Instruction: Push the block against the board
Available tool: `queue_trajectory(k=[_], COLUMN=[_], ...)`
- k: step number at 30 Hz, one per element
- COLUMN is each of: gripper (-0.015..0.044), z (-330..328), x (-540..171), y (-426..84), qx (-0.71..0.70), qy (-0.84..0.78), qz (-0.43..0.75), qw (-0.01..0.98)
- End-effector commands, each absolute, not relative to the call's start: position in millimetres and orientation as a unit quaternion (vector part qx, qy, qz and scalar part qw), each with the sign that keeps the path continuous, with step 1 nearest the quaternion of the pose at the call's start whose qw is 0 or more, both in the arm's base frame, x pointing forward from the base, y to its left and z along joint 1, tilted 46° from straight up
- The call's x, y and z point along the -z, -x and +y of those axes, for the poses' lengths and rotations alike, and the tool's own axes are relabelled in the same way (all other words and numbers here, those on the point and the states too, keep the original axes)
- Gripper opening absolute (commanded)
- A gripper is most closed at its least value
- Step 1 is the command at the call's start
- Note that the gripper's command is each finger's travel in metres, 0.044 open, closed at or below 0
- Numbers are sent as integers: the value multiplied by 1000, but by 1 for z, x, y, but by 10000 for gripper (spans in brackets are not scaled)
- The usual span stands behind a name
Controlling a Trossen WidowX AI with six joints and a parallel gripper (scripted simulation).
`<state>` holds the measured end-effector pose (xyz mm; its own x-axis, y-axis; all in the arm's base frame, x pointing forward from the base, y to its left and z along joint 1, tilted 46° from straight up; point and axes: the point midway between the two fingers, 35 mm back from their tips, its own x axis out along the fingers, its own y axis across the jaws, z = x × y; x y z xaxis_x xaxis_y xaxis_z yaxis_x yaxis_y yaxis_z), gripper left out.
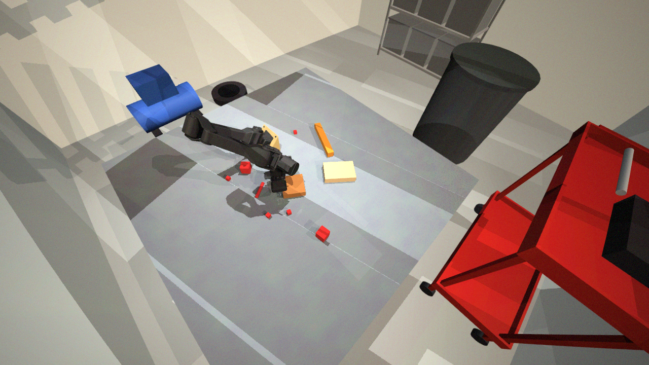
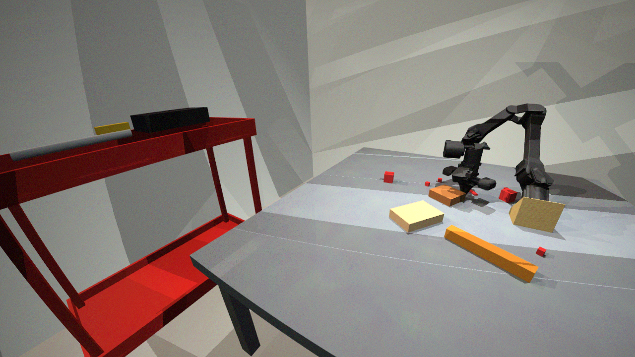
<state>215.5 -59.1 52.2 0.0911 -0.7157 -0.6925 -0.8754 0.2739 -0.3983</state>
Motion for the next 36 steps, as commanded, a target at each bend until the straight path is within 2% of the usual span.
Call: queue_trajectory(k=[1,36], gripper=[0,0], z=[-57,-85], x=[-51,-80], y=[-219,-198], qx=[-91,-89], qy=[594,593], qz=[667,664], qw=[441,446])
